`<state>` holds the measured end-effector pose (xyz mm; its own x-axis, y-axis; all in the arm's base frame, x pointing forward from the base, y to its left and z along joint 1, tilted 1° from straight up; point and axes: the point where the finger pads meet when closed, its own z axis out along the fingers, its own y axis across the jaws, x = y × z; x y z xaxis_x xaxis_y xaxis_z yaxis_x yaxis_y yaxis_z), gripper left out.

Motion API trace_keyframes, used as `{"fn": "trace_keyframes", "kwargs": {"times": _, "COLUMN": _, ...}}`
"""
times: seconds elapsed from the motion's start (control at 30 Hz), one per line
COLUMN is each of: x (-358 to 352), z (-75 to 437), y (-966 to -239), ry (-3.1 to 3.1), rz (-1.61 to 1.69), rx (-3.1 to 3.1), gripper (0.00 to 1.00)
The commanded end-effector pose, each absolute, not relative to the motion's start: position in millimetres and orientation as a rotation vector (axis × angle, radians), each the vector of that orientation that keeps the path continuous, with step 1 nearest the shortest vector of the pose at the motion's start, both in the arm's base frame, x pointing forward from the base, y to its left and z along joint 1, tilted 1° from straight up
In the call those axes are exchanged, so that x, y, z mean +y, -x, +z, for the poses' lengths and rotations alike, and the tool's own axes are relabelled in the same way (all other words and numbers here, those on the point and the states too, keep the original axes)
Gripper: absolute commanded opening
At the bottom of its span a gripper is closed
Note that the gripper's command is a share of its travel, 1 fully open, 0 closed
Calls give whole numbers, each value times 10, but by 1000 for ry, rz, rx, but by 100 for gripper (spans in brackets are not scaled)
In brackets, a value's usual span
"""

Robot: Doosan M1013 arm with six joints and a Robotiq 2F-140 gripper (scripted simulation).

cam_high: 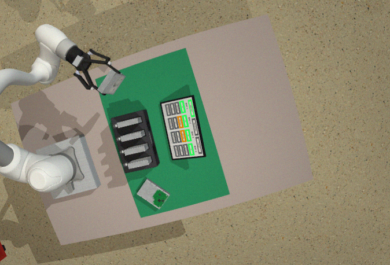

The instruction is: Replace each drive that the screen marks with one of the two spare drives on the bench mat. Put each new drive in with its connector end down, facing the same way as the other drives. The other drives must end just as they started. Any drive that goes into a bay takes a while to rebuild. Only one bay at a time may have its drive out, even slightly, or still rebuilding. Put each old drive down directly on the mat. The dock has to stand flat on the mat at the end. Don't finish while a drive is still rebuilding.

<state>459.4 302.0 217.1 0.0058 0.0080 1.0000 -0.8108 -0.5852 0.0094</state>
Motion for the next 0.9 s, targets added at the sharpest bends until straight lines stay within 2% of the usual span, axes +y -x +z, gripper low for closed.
{"fn": "trace_keyframes", "kwargs": {"times": 0.0, "x": 3005, "z": 2177, "y": -4613, "ry": -1652, "rz": 1649, "rx": -836, "gripper": 10}}
{"fn": "trace_keyframes", "kwargs": {"times": 0.87, "x": 2941, "z": 2177, "y": -4687, "ry": -1652, "rz": 1649, "rx": -836, "gripper": 10}}
